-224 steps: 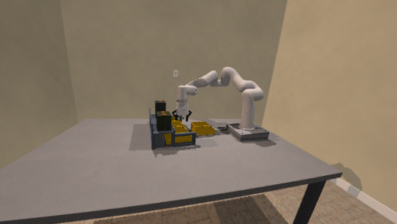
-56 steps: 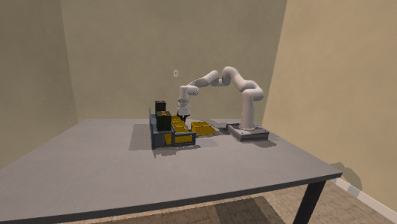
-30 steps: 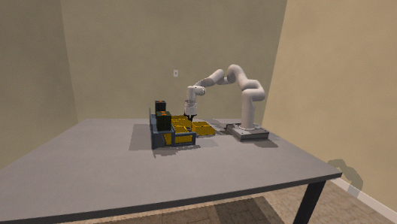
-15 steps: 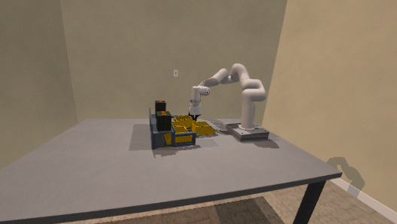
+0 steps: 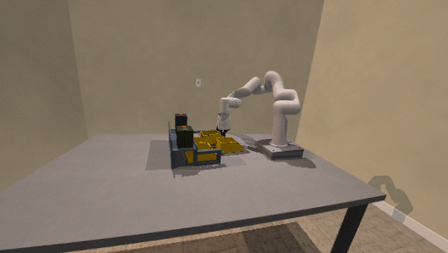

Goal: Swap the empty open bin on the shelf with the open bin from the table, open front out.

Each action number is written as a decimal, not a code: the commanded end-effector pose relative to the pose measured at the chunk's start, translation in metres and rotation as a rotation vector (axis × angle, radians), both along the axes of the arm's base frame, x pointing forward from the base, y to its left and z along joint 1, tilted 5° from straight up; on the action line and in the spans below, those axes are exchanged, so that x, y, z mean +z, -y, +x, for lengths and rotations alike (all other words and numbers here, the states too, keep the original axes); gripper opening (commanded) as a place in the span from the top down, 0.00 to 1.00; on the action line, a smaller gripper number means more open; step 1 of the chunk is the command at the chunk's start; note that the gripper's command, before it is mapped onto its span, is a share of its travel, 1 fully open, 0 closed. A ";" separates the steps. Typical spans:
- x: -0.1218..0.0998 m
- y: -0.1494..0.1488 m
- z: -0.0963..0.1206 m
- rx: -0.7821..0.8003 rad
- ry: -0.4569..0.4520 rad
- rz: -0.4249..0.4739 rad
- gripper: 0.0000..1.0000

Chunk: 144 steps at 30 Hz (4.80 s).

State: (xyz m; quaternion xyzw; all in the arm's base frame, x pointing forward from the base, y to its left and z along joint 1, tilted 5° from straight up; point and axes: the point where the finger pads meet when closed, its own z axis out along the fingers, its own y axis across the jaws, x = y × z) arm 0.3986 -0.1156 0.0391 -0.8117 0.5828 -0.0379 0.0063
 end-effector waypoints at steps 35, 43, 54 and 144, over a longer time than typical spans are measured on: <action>0.000 0.005 -0.015 0.001 0.003 -0.001 1.00; 0.000 0.006 -0.015 0.001 0.003 -0.001 1.00; 0.000 0.009 -0.025 0.001 0.003 -0.001 1.00; -0.024 0.018 -0.046 0.001 0.003 -0.001 1.00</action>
